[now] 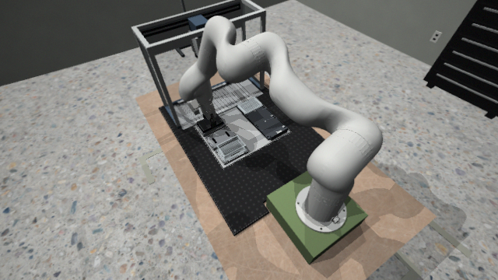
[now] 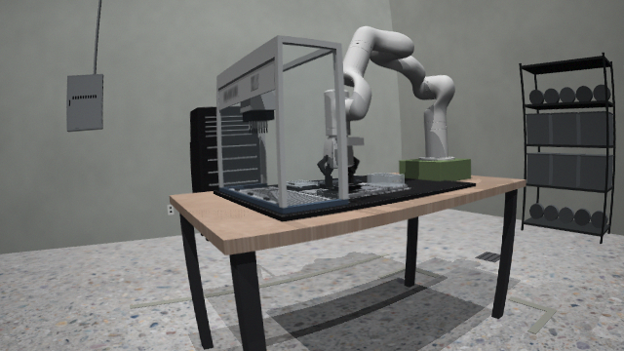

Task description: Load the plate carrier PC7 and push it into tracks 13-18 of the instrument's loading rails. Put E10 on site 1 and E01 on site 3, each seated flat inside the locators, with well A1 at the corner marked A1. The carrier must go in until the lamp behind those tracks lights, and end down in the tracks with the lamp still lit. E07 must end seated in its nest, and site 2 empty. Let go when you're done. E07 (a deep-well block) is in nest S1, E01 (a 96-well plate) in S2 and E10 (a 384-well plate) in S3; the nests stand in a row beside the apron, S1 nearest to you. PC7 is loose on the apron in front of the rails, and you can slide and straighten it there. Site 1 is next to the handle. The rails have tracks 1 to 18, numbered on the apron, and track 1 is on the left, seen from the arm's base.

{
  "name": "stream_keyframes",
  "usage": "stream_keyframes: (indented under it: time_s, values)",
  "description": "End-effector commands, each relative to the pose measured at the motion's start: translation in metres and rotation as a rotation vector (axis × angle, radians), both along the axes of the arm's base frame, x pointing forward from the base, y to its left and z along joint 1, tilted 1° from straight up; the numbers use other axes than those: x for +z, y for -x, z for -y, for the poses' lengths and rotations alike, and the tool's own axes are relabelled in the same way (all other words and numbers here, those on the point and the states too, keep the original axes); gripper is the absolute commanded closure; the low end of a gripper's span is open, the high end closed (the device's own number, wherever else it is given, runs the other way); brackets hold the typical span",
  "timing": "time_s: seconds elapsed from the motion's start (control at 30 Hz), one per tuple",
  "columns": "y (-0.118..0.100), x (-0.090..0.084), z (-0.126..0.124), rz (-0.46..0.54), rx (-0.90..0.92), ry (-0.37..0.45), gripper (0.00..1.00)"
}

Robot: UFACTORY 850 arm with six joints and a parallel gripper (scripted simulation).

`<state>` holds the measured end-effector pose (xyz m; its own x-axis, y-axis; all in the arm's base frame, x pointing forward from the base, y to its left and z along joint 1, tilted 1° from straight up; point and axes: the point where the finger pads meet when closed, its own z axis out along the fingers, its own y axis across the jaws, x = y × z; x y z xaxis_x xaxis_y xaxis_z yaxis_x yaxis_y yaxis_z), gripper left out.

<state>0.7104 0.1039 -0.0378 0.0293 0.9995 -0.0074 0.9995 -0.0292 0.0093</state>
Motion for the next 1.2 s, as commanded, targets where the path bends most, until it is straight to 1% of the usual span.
stream_keyframes:
  time_s: [0.0,0.43,0.7,1.17]
  values:
    - [-0.001,0.004,0.0,0.002,0.0,0.0,1.0]
    - [-0.001,0.011,0.0,0.002,0.0,0.0,1.0]
    - [-0.001,0.011,0.0,0.002,0.0,0.0,1.0]
    - [-0.001,0.034,0.0,0.002,0.0,0.0,1.0]
